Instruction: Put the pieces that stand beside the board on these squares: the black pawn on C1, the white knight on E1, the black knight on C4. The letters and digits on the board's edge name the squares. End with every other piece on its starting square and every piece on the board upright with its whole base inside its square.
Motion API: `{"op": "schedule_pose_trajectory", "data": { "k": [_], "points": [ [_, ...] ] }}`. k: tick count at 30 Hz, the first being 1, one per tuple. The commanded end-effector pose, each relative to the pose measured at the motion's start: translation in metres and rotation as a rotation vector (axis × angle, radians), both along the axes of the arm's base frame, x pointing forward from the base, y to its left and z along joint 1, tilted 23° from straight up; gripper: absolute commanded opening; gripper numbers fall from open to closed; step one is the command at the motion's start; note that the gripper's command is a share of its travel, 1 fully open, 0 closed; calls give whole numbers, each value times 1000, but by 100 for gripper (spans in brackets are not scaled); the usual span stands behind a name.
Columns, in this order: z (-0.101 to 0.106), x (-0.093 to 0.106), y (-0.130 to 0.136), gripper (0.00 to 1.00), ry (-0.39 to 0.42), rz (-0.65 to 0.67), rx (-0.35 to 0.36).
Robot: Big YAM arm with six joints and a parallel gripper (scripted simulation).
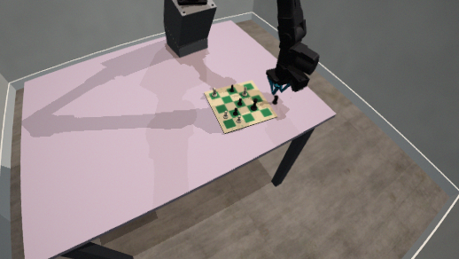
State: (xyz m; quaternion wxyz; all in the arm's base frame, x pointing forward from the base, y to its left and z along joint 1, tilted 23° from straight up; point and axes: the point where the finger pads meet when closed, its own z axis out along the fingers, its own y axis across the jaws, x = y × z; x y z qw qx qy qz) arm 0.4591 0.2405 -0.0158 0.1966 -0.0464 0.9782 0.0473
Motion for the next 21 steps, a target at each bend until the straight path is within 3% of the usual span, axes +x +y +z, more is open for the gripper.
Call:
{"op": "schedule_pose_trajectory", "data": {
  "k": [1,13,21],
  "points": [
    [-2,3,9,37,-14,3,10],
    [-2,16,12,37,-30,1,17],
    [-18,24,7,37,-29,-1,13]
  ]
}}
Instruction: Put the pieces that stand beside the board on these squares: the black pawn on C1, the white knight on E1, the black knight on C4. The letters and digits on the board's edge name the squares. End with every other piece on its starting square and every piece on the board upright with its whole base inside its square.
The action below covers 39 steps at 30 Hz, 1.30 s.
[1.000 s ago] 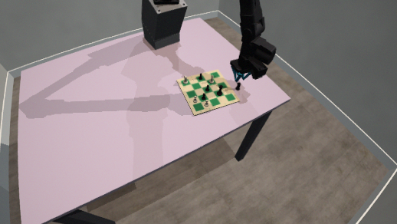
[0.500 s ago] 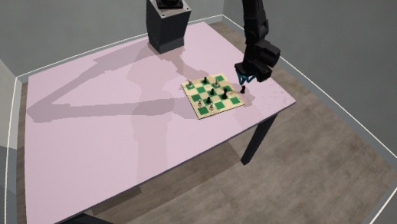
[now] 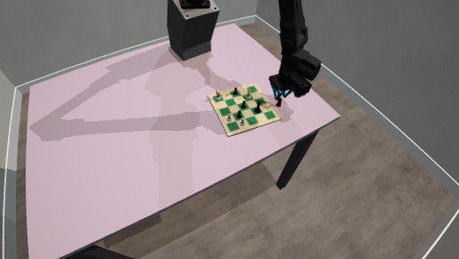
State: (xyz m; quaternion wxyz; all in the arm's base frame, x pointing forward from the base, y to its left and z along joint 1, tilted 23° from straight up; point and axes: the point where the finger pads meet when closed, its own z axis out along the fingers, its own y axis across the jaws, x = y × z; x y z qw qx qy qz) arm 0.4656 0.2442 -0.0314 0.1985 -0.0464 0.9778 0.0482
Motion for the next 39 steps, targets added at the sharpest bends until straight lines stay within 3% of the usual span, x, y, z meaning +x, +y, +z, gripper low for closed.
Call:
{"op": "schedule_pose_trajectory", "data": {
  "k": [1,39],
  "points": [
    [-4,19,3,37,-25,-2,10],
    [-15,19,3,37,-20,-1,8]
  ]
}}
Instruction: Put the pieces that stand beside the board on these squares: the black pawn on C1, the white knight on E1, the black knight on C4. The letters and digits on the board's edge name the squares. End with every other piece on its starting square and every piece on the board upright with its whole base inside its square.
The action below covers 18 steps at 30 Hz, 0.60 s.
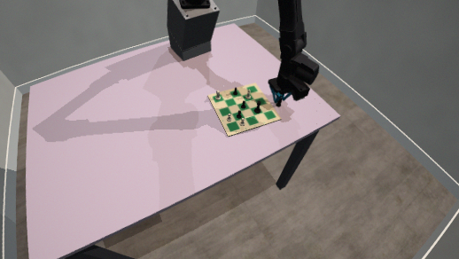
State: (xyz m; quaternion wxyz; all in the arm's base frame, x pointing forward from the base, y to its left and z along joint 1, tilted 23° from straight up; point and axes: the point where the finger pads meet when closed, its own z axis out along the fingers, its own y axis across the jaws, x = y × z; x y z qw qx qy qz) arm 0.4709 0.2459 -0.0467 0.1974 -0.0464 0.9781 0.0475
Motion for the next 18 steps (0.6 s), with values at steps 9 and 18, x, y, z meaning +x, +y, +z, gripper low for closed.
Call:
{"op": "schedule_pose_trajectory", "data": {
  "k": [9,18],
  "points": [
    [0,14,2,37,-22,-1,10],
    [0,14,2,0,-22,-2,10]
  ]
}}
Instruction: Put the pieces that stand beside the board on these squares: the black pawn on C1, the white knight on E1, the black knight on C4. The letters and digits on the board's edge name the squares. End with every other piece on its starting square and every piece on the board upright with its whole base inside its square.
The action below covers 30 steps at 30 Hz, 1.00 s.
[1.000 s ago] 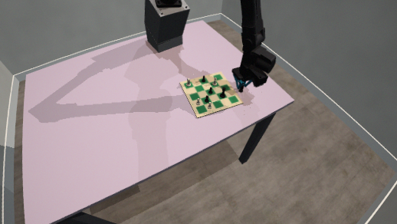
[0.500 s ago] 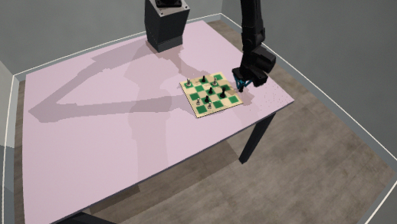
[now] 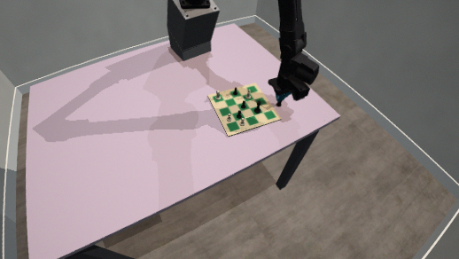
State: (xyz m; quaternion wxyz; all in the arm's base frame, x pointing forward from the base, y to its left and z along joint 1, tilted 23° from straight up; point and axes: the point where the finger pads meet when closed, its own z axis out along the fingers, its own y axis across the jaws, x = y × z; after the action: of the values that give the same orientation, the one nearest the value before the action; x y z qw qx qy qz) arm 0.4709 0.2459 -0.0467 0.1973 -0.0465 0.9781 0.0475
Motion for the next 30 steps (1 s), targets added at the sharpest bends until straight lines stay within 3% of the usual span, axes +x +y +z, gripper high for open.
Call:
{"op": "schedule_pose_trajectory", "data": {
  "k": [1,28,30],
  "points": [
    [0,14,1,0,-22,-2,10],
    [0,10,0,0,-16,-1,7],
    [17,2,-2,0,-17,-1,9]
  ]
}}
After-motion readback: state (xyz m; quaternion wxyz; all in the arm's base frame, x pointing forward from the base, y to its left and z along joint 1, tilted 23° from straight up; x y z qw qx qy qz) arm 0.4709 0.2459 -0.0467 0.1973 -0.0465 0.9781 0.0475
